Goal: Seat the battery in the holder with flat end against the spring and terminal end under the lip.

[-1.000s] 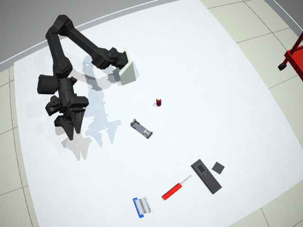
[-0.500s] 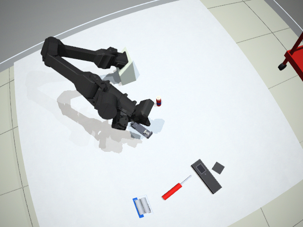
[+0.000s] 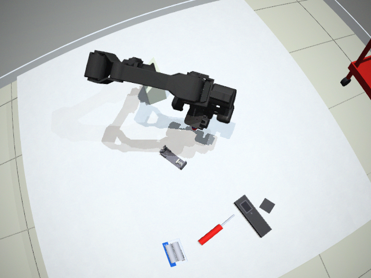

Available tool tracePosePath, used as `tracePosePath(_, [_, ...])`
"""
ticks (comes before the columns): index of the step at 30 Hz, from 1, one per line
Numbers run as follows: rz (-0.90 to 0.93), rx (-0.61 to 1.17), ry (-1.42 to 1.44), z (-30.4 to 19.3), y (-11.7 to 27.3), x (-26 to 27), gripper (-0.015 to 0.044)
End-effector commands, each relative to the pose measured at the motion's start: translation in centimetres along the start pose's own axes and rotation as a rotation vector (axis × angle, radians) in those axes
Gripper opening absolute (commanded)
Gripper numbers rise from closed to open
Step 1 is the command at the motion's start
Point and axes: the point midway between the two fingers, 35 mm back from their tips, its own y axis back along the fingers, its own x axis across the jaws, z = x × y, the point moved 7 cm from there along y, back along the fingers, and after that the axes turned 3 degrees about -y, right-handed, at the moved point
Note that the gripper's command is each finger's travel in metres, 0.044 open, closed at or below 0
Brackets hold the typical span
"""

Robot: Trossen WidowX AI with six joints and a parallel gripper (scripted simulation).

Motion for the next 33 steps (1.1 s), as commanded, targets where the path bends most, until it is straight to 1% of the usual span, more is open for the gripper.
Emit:
tracePosePath(1, [-0.090, -0.080, -0.031, -1.8, -0.6, 0.3, 0.0000])
tracePosePath(6, [-0.090, -0.080, -0.031, -1.8, -0.6, 0.3, 0.0000])
tracePosePath(8, [-0.089, -0.080, -0.031, -1.7, -1.2, 0.4, 0.0000])
tracePosePath(14, [-0.090, -0.082, -0.031, -1.2, -7.2, -0.1, 0.0000])
tracePosePath(16, [-0.092, -0.083, -0.032, -1.1, -8.4, -0.4, 0.0000])
tracePosePath(33, [-0.093, -0.083, -0.031, -1.0, -8.3, -2.6, 0.0000])
